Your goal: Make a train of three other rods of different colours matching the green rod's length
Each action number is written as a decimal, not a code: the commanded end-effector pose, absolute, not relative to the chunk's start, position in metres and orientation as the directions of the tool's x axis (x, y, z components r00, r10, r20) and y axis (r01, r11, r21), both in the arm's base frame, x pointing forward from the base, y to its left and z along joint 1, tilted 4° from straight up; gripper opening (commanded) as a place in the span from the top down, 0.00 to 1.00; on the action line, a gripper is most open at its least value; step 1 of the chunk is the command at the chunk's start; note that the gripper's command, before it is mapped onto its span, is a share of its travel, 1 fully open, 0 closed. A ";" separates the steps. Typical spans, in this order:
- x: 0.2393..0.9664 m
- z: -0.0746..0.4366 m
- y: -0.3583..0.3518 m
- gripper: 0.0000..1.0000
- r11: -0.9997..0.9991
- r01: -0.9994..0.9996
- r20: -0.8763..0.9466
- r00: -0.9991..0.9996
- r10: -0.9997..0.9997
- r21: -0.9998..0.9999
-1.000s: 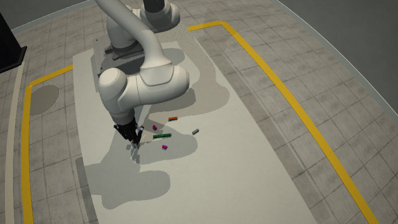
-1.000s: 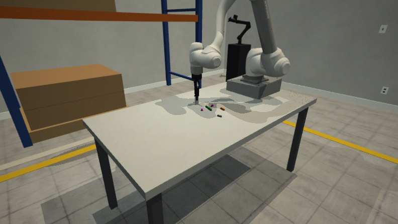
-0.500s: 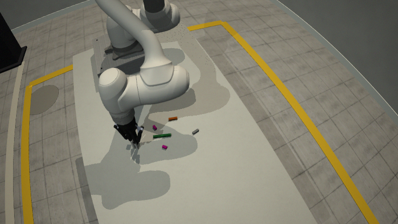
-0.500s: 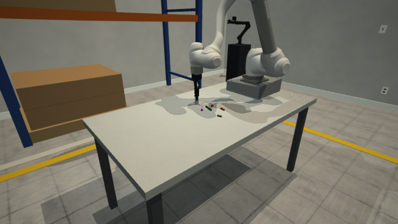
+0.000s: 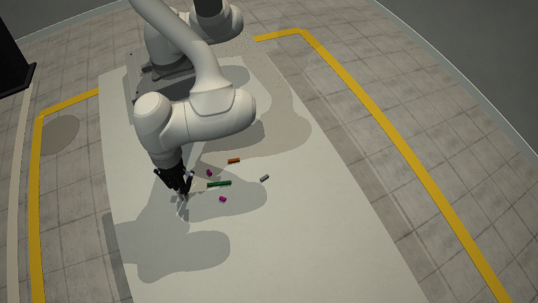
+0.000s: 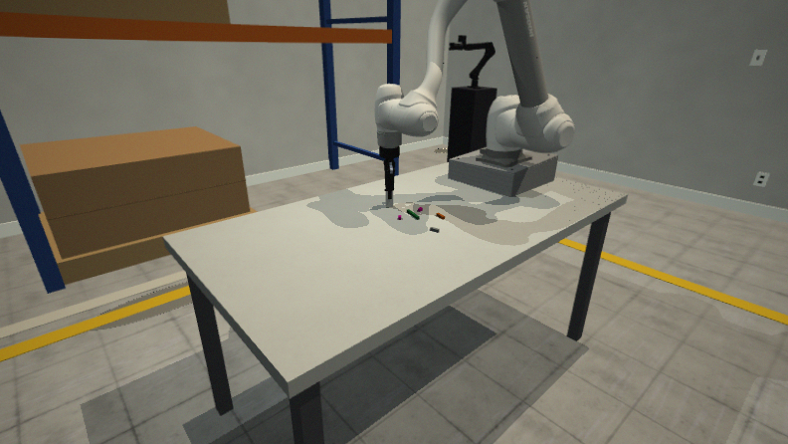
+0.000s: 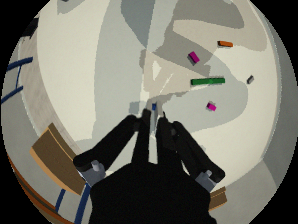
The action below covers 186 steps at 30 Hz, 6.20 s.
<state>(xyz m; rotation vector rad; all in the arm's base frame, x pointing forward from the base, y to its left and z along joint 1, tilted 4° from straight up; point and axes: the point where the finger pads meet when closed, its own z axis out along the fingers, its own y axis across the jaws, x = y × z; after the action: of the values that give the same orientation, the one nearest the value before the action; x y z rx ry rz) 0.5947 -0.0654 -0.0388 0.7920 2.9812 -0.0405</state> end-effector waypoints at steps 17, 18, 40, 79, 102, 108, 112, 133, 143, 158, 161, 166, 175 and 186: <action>0.595 -0.039 -0.065 0.85 0.868 0.497 -0.062 -0.867 0.495 -0.011; 0.595 -0.039 -0.065 0.85 0.868 0.497 -0.062 -0.867 0.495 -0.011; 0.593 0.004 -0.064 0.85 0.868 0.497 -0.062 -0.867 0.495 -0.011; 0.591 0.051 -0.061 0.00 0.870 0.493 -0.062 -0.869 0.491 -0.011; 0.610 0.040 0.037 0.00 0.925 -0.376 -0.029 -0.925 -0.378 -0.054; 0.612 0.037 0.061 0.00 0.824 -0.564 -0.017 -0.825 -0.566 -0.059; 0.613 0.035 0.082 0.00 0.708 -0.704 -0.006 -0.709 -0.706 -0.061; 0.608 0.022 0.184 0.00 -0.102 -0.994 0.044 0.101 -0.994 -0.044; 0.604 0.019 0.209 0.00 -0.307 -0.951 0.053 0.305 -0.951 -0.034; 0.604 0.019 0.209 0.85 -0.307 -0.951 0.053 0.305 -0.951 -0.034; 0.604 0.019 0.209 0.85 -0.307 -0.951 0.053 0.305 -0.951 -0.034; 0.604 0.019 0.209 0.85 -0.307 -0.951 0.053 0.305 -0.951 -0.034; 0.604 0.019 0.209 0.85 -0.307 -0.951 0.053 0.305 -0.951 -0.034; 0.604 0.018 0.209 0.85 -0.307 -0.951 0.053 0.305 -0.951 -0.034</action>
<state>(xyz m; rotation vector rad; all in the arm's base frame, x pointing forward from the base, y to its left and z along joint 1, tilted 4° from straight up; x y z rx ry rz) 0.6039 0.2086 0.0184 -2.5408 1.8519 -0.0988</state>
